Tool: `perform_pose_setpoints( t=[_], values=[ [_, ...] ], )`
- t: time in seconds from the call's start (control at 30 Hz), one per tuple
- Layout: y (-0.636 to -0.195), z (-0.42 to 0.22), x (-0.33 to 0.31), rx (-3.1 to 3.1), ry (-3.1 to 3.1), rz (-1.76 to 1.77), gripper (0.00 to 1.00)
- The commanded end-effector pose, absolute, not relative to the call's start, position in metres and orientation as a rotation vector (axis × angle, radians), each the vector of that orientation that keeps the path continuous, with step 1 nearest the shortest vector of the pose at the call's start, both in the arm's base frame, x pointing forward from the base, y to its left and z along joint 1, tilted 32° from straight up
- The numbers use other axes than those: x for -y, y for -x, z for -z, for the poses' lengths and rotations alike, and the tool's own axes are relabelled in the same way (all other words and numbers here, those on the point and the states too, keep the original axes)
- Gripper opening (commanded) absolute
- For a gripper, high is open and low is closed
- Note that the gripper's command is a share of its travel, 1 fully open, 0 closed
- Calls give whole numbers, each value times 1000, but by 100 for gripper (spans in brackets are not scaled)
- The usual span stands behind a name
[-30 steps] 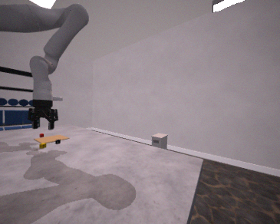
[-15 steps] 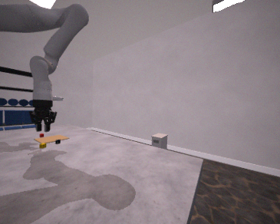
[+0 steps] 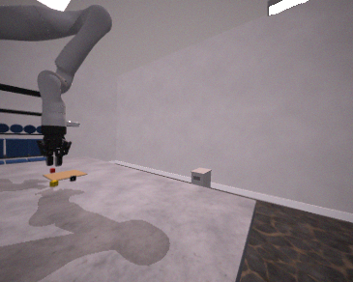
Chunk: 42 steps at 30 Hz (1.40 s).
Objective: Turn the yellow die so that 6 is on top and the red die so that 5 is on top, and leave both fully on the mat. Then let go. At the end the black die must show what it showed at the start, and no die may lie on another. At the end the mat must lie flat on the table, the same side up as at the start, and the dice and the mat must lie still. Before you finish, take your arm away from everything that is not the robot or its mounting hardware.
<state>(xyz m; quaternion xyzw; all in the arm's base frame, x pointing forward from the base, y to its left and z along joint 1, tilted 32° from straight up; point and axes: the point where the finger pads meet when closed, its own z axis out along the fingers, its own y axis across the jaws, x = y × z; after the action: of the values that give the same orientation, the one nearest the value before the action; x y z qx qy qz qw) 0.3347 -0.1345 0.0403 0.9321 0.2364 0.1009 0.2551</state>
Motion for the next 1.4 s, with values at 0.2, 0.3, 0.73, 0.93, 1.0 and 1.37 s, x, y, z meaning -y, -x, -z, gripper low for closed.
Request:
perform_pose_setpoints(
  t=[0.2,0.3,0.73,0.93,1.0,1.37],
  values=[
    [-335,-41,134,-642,-2531,-275,35],
    [-335,-41,134,-642,-2531,-275,35],
    [-336,-38,136,-642,-2531,-275,35],
    [-337,-34,137,-642,-2531,-275,35],
    [-337,-34,138,-642,-2531,-275,35],
    [-342,-20,145,-642,-2531,-275,35]
  ],
)
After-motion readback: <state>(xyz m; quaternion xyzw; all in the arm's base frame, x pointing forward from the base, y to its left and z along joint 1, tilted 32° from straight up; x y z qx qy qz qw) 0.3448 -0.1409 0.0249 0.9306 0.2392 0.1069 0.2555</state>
